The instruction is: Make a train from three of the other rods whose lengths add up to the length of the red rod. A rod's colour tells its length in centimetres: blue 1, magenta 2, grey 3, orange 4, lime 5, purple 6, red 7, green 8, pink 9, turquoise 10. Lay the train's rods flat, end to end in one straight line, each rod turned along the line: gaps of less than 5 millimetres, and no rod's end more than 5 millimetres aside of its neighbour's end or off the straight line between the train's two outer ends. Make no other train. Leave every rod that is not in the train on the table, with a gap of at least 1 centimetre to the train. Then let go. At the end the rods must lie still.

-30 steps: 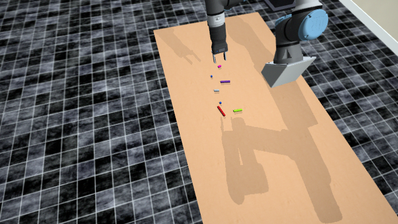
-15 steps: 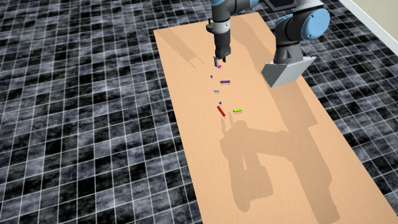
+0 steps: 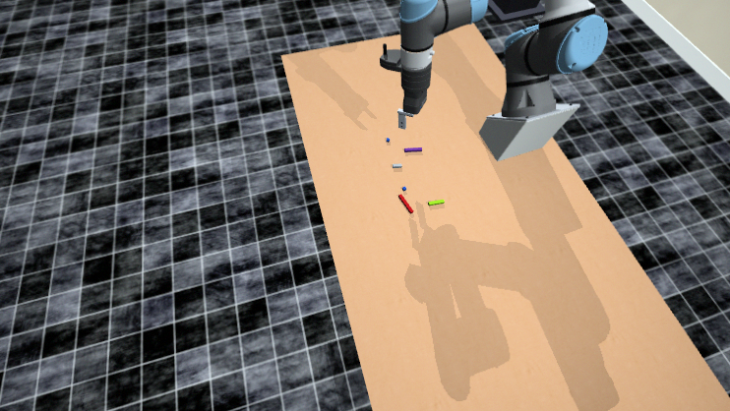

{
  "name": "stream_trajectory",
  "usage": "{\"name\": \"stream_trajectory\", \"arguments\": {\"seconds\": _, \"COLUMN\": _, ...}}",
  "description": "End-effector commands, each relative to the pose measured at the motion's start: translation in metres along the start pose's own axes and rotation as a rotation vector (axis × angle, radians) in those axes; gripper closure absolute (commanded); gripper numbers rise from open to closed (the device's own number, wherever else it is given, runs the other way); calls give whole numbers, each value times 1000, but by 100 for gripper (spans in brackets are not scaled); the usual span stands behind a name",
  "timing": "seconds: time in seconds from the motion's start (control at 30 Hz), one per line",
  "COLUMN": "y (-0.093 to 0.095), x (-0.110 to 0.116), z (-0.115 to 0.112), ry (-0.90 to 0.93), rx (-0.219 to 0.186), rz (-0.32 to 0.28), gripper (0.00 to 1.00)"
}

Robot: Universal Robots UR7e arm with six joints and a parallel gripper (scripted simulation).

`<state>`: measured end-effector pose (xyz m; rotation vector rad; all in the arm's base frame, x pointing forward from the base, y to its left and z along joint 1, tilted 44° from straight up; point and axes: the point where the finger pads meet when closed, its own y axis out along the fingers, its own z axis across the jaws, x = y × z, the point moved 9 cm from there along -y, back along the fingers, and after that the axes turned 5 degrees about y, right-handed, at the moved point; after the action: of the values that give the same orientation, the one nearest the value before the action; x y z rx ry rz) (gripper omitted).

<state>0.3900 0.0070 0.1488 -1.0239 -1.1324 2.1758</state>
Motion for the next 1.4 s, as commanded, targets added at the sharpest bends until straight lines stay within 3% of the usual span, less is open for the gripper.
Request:
{"name": "stream_trajectory", "arguments": {"seconds": 0.0, "y": 3, "x": 6, "z": -1, "ry": -143, "rx": 9, "rz": 36, "gripper": 0}}
{"name": "stream_trajectory", "arguments": {"seconds": 0.67, "y": 11, "x": 27, "z": -4, "ry": -528, "rx": 80, "rz": 117, "gripper": 0}}
{"name": "stream_trajectory", "arguments": {"seconds": 1.37, "y": 15, "x": 37, "z": -4, "ry": -710, "rx": 123, "rz": 150, "gripper": 0}}
